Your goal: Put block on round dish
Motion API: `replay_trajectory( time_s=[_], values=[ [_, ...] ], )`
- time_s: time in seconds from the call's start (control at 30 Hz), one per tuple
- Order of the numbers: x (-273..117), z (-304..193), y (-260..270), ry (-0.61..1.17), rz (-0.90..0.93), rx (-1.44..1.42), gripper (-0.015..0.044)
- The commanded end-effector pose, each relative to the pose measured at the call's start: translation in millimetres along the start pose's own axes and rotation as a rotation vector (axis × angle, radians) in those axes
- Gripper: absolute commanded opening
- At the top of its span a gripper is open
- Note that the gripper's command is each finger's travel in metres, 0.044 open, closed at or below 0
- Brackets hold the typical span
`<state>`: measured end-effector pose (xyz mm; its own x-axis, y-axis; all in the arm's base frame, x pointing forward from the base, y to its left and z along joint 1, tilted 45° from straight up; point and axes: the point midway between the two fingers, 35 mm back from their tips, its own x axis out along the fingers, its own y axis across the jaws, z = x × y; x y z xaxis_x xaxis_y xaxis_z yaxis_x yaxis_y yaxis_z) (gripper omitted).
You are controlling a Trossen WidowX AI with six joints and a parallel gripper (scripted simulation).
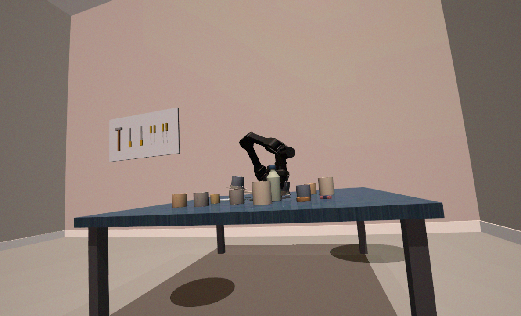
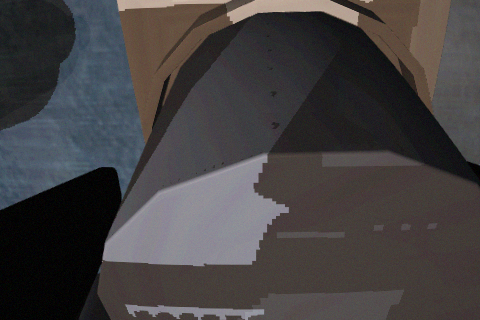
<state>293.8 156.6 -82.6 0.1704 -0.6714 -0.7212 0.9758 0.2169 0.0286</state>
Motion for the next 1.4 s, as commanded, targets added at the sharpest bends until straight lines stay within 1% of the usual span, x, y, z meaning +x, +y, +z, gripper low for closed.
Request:
replay_trajectory(
  time_s=[0.0,0.03,0.3,0.67,0.7,1.37],
  values=[
    [4,1,-2,-0.007,-0.002,-0.006,0.0387],
    [4,1,-2,-0.007,-0.002,-0.006,0.0361],
    [4,1,-2,-0.007,-0.002,-0.006,0.0308],
    [-5,0,0,-0.005,-0.002,-0.006,0.0019],
    [-6,0,0,-0.005,-0.002,-0.006,0.0],
    [-31,-3,4,-0.002,-0.002,-0.007,0.0]
  ],
)
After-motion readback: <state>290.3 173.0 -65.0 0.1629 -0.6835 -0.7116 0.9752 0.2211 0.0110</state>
